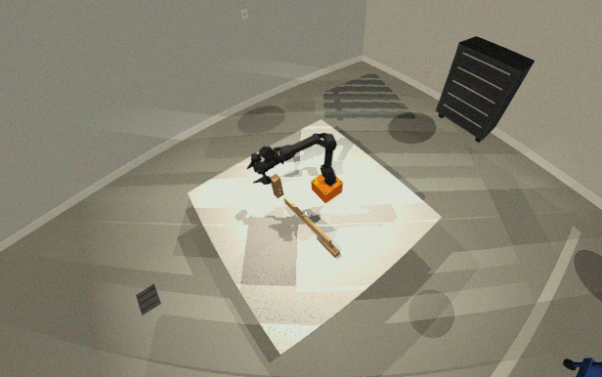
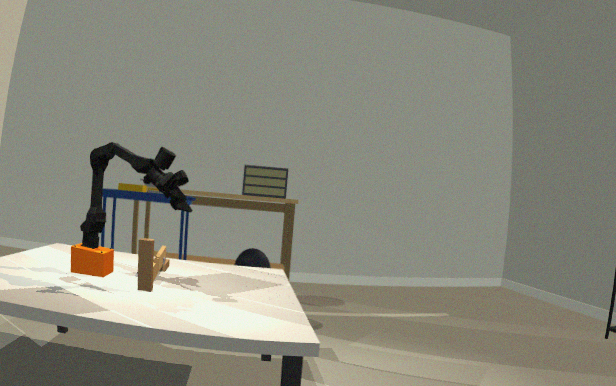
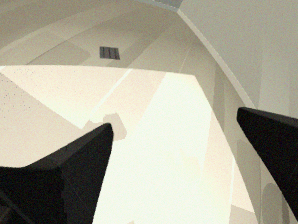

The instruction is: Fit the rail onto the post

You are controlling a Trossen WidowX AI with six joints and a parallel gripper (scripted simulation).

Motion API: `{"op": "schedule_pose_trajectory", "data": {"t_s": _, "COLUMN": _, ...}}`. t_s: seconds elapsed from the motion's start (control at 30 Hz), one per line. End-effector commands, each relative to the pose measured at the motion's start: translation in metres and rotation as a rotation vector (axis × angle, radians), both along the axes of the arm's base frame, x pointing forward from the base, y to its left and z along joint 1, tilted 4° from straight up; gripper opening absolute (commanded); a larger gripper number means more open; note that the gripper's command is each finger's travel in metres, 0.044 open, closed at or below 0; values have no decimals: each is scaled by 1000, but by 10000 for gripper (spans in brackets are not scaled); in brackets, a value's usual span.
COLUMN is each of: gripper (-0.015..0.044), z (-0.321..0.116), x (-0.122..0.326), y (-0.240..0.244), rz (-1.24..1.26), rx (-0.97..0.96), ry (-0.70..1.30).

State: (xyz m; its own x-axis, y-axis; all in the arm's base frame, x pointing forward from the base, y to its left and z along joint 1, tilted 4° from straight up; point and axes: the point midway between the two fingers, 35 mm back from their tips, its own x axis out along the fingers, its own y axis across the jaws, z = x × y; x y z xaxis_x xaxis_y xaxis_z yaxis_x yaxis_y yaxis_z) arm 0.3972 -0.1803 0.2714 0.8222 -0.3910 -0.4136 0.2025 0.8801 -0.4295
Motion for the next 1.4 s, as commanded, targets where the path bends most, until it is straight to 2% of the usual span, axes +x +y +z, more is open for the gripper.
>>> {"op": "schedule_pose_trajectory", "data": {"t_s": 0.0, "gripper": 440, "z": -57, "x": 1, "y": 41, "rz": 190, "rx": -79, "ry": 250}}
{"op": "schedule_pose_trajectory", "data": {"t_s": 0.3, "gripper": 440, "z": -167, "x": -46, "y": 139, "rz": 798, "rx": -322, "ry": 790}}
{"op": "schedule_pose_trajectory", "data": {"t_s": 0.53, "gripper": 440, "z": -218, "x": -109, "y": 189, "rz": 1332, "rx": -481, "ry": 1097}}
{"op": "schedule_pose_trajectory", "data": {"t_s": 1.37, "gripper": 440, "z": -244, "x": -104, "y": 188, "rz": 1346, "rx": -485, "ry": 1103}}
